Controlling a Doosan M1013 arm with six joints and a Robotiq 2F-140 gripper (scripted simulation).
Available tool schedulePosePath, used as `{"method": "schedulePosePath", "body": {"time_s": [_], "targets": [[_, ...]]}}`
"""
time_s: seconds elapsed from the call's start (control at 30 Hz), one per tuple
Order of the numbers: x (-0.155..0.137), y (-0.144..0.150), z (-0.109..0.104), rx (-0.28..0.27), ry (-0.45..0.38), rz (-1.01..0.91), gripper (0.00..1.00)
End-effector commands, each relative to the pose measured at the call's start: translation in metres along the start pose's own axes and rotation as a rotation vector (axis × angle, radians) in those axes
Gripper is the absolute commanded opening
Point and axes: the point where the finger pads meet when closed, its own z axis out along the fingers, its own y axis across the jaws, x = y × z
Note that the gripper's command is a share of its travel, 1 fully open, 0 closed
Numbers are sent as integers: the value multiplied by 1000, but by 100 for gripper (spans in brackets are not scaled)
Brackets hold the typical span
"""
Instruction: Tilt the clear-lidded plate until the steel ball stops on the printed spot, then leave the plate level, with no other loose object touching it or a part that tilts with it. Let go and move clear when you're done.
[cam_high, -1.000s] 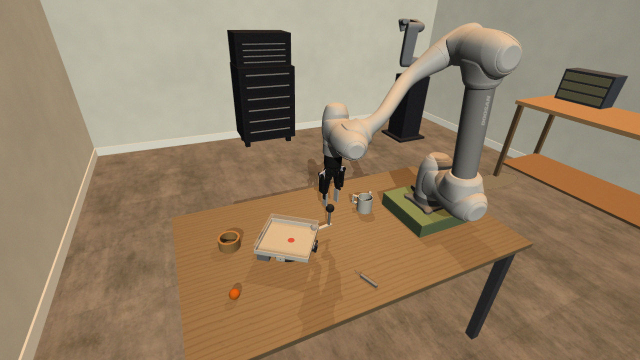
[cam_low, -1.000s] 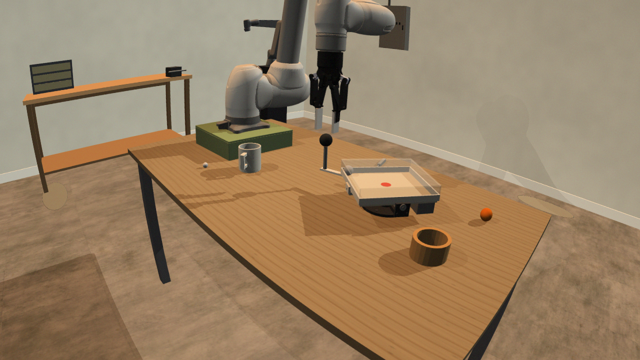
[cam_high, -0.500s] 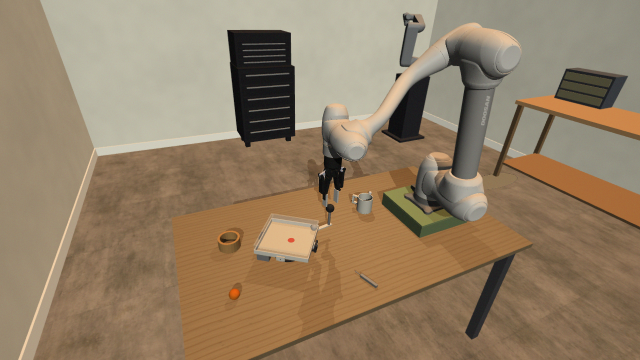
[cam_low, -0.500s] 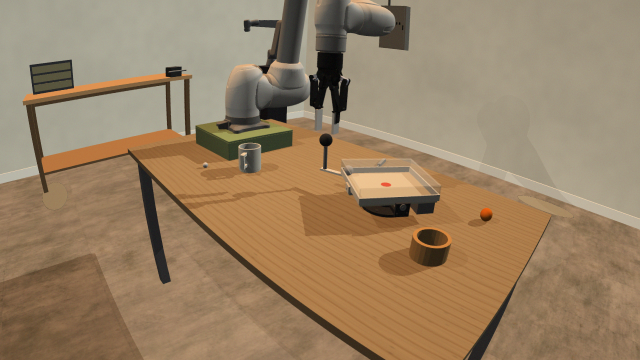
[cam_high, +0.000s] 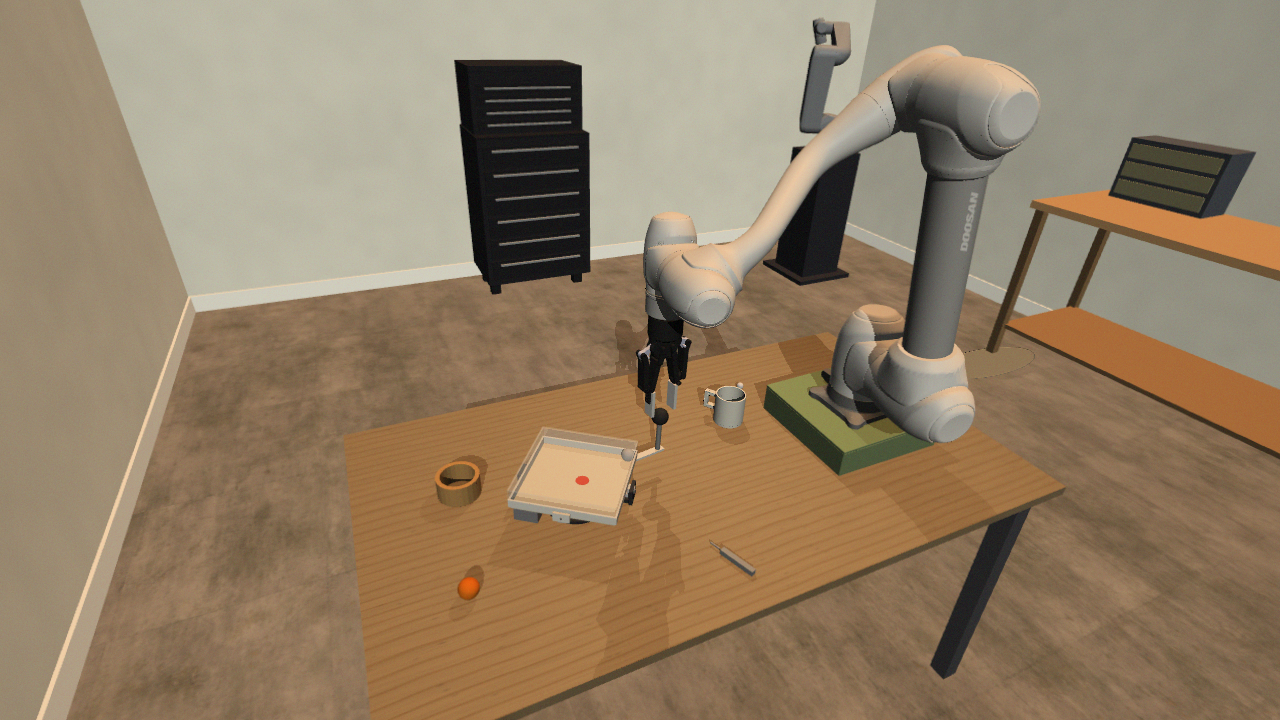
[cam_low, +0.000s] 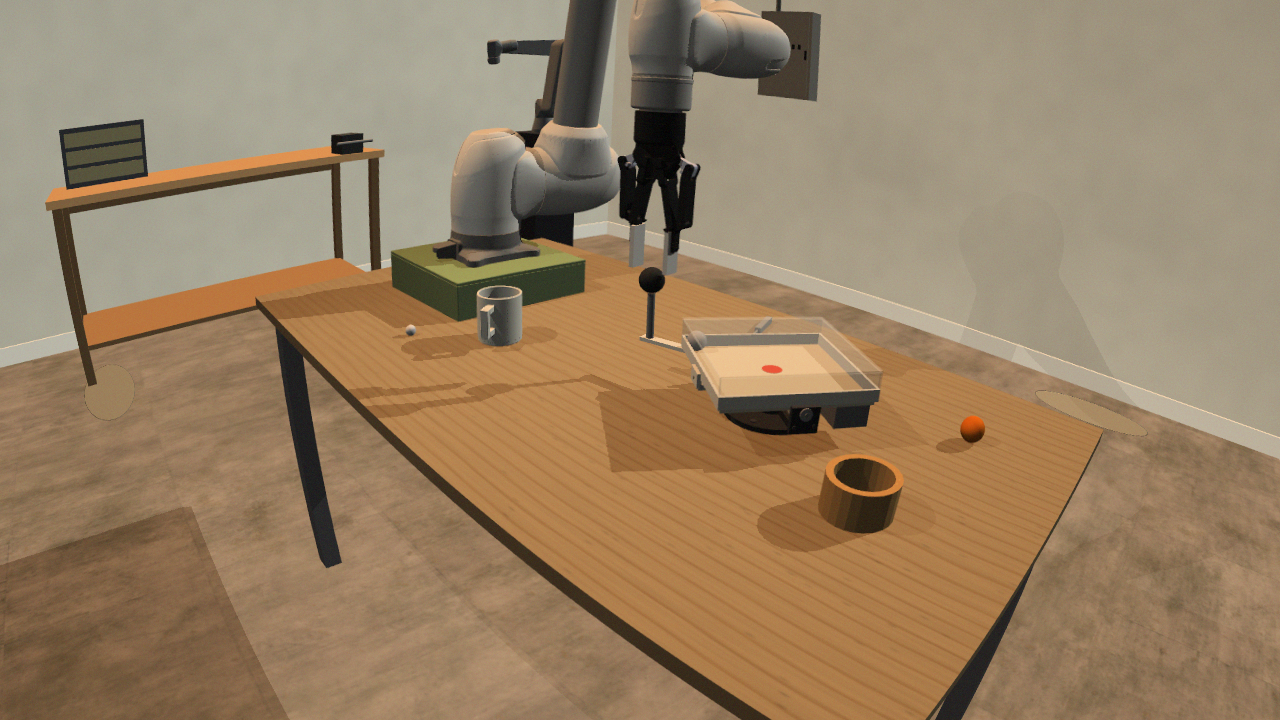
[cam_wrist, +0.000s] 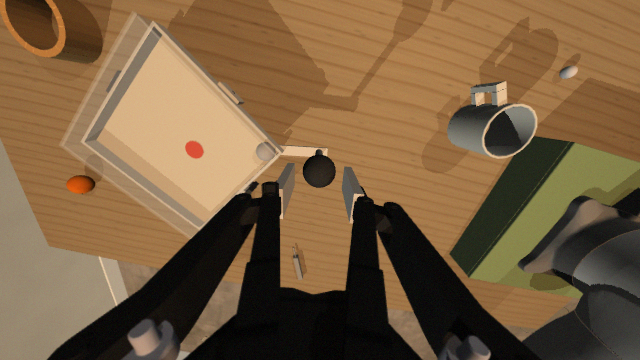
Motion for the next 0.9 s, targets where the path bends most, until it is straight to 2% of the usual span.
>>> {"method": "schedulePosePath", "body": {"time_s": [0.0,0.87], "targets": [[0,0,2,0,0,0,36],[0,0,14,0,0,0,36]]}}
